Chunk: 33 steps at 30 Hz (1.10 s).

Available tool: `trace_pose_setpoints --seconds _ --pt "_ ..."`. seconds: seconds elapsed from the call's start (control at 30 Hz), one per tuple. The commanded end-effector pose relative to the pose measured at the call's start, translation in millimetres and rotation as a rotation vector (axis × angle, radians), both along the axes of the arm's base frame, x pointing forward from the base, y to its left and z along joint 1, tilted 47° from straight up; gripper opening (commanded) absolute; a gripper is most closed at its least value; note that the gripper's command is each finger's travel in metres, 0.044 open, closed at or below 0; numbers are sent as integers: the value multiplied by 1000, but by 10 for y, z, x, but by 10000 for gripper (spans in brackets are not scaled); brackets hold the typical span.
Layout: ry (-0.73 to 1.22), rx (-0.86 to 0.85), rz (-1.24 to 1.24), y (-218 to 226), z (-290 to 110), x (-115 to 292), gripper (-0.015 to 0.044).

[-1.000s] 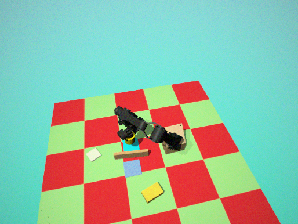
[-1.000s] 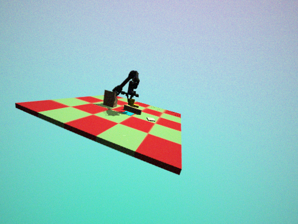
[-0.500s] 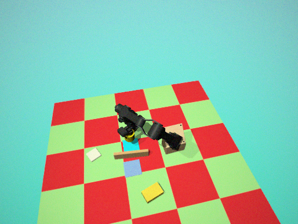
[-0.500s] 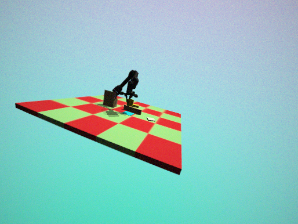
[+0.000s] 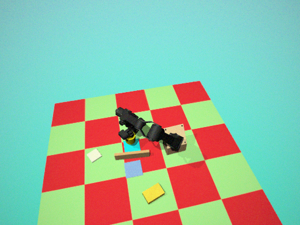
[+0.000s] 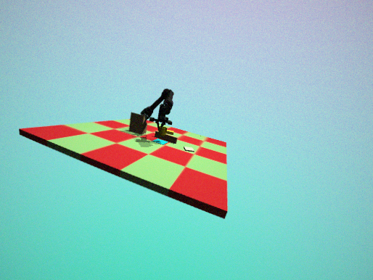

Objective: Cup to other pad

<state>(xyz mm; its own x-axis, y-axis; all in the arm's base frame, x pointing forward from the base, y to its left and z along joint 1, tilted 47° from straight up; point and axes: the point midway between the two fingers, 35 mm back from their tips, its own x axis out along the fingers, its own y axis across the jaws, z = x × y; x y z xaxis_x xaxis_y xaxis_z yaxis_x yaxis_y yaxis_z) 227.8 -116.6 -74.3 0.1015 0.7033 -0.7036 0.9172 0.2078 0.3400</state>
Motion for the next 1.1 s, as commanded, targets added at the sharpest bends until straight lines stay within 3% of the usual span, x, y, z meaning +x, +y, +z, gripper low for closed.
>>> trace_pose_setpoints --seconds 0.0,1.07 --pt "8 11 -2 84 -77 -7 0" --pt "8 14 -2 424 -394 19 0"
